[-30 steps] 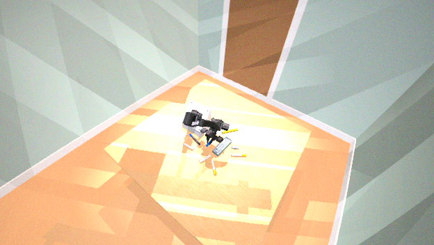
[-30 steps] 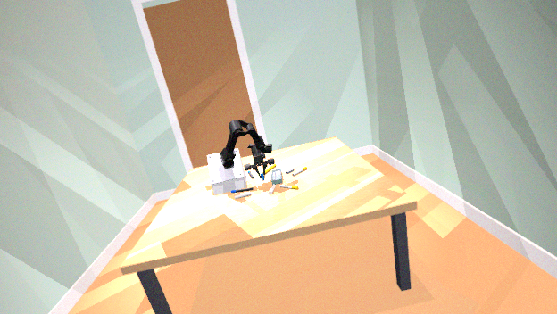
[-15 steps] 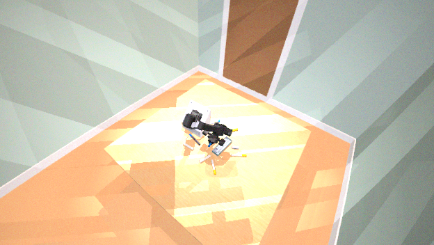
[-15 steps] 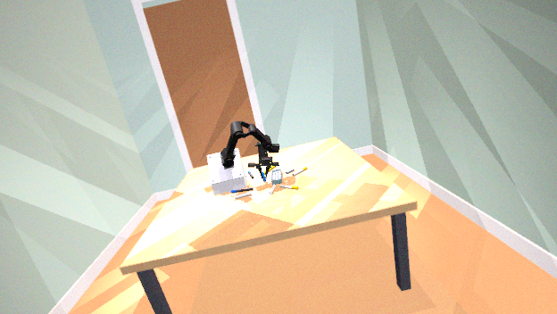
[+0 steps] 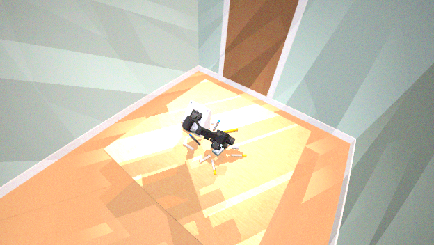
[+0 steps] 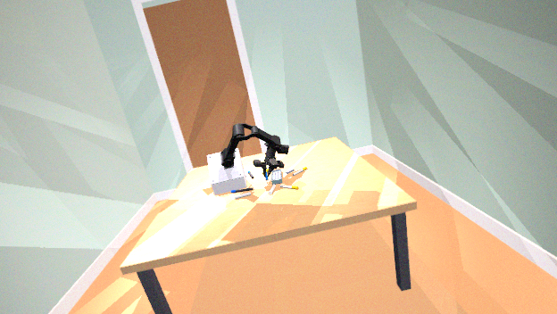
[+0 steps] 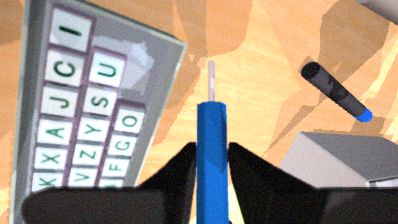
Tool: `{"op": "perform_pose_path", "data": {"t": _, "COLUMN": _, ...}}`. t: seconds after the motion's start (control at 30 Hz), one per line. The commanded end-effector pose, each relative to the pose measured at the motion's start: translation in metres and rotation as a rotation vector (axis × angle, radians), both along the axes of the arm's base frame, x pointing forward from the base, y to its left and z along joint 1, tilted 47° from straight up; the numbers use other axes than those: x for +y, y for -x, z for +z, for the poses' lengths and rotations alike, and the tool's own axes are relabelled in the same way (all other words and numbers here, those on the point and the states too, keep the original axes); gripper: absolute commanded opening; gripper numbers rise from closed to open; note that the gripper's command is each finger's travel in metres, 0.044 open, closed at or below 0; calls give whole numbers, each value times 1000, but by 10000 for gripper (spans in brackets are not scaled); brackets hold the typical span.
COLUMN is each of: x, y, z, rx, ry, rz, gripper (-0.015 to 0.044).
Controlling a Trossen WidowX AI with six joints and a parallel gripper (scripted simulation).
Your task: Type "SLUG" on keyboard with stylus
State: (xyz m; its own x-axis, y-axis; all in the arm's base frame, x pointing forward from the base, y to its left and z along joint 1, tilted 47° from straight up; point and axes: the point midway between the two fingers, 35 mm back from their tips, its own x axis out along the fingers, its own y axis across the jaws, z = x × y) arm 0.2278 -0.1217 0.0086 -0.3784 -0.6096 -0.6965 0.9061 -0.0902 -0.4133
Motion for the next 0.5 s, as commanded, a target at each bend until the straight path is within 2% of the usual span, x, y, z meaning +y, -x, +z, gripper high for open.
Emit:
{"op": "perform_pose_path", "data": {"t": 0.0, "x": 2, "y": -8, "z": 3, "rx": 22, "ry": -106, "rz": -12, "gripper": 0}}
{"op": "perform_pose_path", "data": {"t": 0.47, "x": 12, "y": -32, "z": 26, "rx": 44, "ry": -505, "rz": -28, "gripper": 0}}
